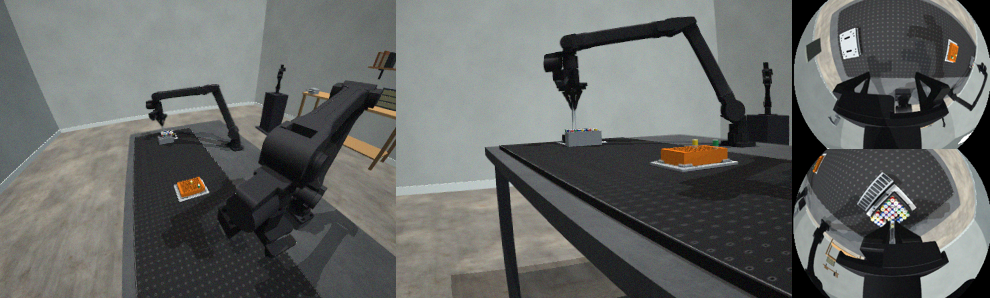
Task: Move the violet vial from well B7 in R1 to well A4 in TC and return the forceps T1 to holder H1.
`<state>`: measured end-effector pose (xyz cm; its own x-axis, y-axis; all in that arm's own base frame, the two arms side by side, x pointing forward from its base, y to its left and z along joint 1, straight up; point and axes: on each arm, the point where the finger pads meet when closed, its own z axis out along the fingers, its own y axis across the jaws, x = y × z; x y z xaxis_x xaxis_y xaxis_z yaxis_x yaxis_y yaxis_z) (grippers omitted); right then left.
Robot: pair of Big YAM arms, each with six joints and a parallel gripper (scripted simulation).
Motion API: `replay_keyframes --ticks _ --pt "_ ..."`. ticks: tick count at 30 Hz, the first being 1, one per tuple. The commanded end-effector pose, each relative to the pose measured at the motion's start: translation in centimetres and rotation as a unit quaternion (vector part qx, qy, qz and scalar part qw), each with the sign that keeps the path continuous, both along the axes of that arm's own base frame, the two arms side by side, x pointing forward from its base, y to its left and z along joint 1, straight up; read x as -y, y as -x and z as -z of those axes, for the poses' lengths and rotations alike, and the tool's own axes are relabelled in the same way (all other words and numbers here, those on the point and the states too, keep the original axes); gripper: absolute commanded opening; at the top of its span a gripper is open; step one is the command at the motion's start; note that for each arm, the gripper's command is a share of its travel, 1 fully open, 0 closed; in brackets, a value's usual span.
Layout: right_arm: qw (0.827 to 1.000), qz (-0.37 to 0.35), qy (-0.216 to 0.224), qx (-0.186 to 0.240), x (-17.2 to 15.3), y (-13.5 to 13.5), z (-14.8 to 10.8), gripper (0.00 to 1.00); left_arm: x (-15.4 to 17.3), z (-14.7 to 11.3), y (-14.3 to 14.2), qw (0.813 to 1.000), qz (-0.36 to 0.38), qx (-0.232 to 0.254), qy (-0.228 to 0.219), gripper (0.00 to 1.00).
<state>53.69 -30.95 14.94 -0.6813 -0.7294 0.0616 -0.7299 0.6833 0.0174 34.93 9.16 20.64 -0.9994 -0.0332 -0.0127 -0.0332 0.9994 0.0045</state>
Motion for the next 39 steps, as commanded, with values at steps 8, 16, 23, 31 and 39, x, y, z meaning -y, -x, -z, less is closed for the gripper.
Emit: replay_keyframes --ticks 8,16,23,31,39 --pt "1.0 -0.009 0.002 0.007 -0.22 -0.86 0.06 0.11 0.44 0.83 0.06 1.0 0.01 -0.013 0.005 1.0" --pt "1.0 -0.009 0.002 0.007 -0.25 -0.79 -0.01 0.11 0.44 0.83 0.06 1.0 0.01 -0.013 0.005 1.0" --pt "1.0 -0.009 0.002 0.007 -0.26 -0.79 -0.01 0.09 0.44 0.83 0.06 1.0 0.01 -0.013 0.005 1.0" --pt "1.0 -0.009 0.002 0.007 -0.26 -0.79 -0.01 0.09 0.44 0.83 0.06 1.0 0.01 -0.013 0.005 1.0" --pt "1.0 -0.009 0.002 0.007 -0.26 -0.79 -0.01 0.09 0.44 0.83 0.06 1.0 0.01 -0.013 0.005 1.0"
